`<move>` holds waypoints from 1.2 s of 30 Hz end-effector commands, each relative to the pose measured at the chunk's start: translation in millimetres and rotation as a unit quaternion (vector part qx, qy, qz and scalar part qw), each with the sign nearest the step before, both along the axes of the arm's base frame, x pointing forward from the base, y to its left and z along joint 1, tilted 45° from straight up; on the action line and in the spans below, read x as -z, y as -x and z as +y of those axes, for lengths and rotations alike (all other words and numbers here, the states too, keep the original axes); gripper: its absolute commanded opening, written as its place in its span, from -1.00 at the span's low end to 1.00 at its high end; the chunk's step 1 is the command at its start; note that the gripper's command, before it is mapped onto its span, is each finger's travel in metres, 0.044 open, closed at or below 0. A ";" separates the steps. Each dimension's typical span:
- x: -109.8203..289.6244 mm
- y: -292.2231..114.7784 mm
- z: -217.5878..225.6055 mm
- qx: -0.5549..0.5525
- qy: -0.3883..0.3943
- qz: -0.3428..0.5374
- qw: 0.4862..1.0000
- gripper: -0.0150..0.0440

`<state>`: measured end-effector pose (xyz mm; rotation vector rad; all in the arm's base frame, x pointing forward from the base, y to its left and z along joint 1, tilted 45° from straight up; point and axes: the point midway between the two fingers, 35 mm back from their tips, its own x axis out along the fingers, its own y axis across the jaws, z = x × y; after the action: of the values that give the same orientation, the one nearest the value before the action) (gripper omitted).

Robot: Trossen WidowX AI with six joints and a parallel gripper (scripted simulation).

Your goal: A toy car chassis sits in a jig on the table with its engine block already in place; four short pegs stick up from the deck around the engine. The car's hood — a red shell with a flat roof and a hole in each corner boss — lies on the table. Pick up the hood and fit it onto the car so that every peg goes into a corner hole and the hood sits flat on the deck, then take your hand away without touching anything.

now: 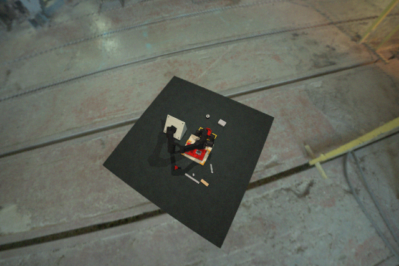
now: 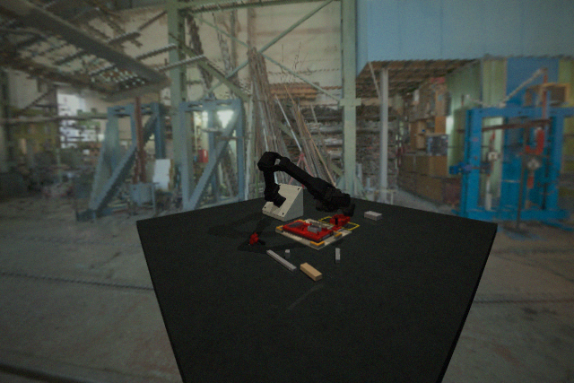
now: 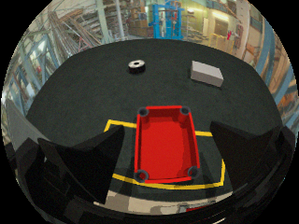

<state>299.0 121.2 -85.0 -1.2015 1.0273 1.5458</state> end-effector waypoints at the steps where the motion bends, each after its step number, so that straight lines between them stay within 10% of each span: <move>1: 2.9 1.3 -3.2 -0.001 0.002 0.001 1.000 1.00; 36: 15.4 -1.2 -15.5 -0.001 0.002 0.000 1.000 1.00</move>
<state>301.2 107.8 -98.5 -1.2021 1.0256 1.5437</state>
